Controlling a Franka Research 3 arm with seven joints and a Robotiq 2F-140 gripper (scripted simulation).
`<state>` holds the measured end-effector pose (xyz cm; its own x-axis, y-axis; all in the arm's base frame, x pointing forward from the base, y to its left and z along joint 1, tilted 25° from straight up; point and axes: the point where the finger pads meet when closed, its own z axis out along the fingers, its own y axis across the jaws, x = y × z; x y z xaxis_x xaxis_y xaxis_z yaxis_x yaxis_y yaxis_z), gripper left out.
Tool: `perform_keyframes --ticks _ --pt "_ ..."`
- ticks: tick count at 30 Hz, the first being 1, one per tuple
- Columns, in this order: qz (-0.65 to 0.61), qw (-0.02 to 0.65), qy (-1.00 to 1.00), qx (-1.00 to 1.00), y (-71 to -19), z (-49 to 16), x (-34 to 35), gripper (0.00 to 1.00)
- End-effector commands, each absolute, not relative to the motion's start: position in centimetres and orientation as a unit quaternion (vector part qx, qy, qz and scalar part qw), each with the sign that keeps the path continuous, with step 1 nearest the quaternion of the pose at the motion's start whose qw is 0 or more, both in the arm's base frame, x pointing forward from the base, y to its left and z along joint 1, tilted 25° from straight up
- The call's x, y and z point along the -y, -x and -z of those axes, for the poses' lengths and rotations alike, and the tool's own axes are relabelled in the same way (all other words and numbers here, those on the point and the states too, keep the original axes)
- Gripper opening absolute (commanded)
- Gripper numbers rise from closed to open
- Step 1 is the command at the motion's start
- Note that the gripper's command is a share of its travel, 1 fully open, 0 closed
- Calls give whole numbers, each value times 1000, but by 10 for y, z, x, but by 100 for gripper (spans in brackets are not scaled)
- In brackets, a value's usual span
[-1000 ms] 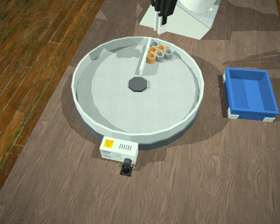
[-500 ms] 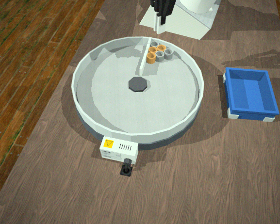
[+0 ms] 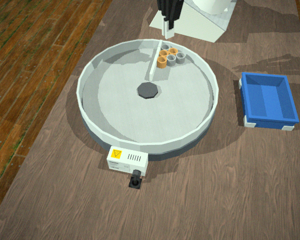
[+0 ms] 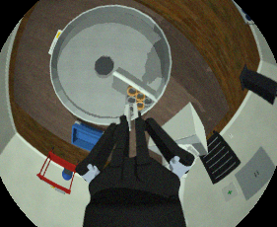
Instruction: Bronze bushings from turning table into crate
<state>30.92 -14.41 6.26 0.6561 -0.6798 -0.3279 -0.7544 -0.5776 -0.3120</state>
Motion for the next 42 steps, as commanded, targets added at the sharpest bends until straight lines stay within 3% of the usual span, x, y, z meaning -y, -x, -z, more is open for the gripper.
perform_keyframes --ticks 1,42 --pt "-108 237 888 -378 -309 -61 137 6" --pt "-340 323 830 -302 -333 -10 133 6"
